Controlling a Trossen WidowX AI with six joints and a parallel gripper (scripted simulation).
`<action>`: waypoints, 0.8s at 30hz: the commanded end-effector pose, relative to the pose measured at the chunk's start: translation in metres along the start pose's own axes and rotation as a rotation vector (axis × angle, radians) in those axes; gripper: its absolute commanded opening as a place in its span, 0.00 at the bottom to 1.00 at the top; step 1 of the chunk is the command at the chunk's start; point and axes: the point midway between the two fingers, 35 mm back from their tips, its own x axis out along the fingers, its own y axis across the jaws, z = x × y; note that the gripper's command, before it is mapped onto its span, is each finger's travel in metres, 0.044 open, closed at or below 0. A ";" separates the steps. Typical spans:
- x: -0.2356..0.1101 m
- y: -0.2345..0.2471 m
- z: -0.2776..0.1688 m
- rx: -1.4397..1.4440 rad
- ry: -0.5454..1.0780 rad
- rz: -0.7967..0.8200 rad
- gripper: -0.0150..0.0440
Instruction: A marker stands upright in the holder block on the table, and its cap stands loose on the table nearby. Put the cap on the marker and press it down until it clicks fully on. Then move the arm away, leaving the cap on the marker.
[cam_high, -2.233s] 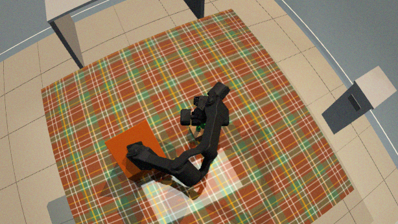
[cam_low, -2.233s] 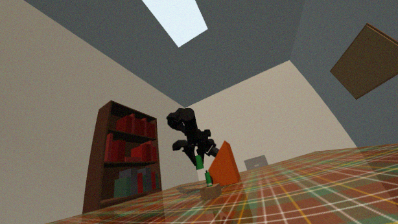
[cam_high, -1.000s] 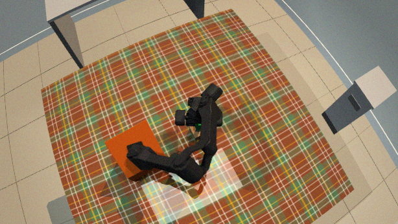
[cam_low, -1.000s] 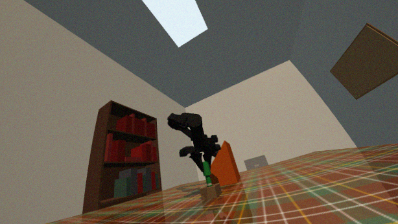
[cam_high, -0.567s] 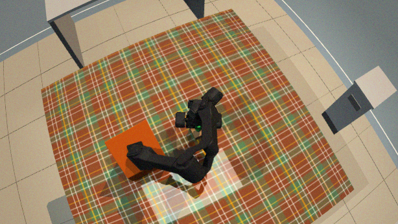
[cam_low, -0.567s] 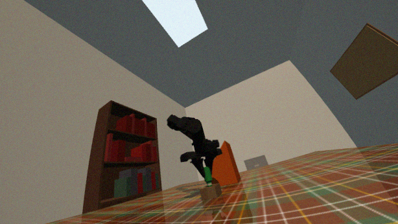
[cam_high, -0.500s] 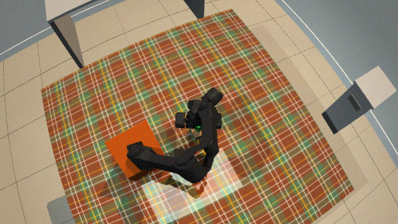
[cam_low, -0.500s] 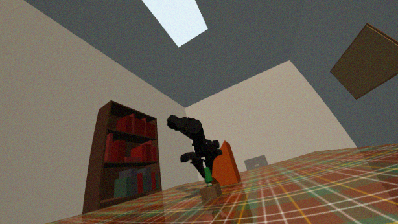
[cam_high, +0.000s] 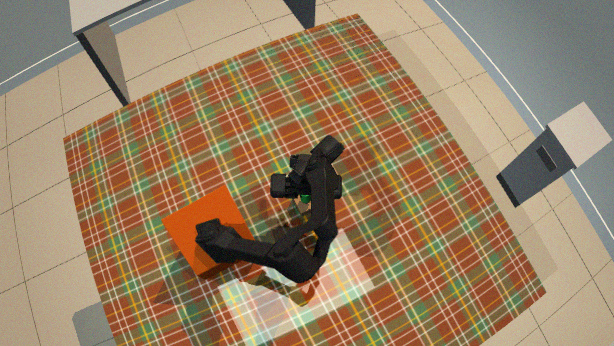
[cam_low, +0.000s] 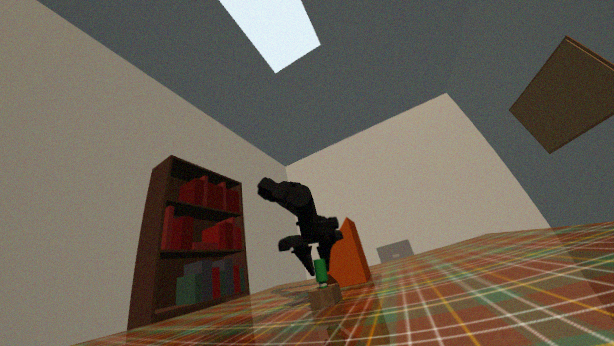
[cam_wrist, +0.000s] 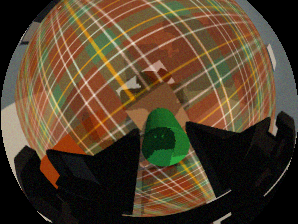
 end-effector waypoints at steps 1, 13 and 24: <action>0.000 0.000 0.000 0.000 0.000 0.000 0.83; -0.072 0.000 0.001 0.000 -0.003 0.002 1.00; -0.072 0.001 0.002 0.344 -0.002 0.000 0.78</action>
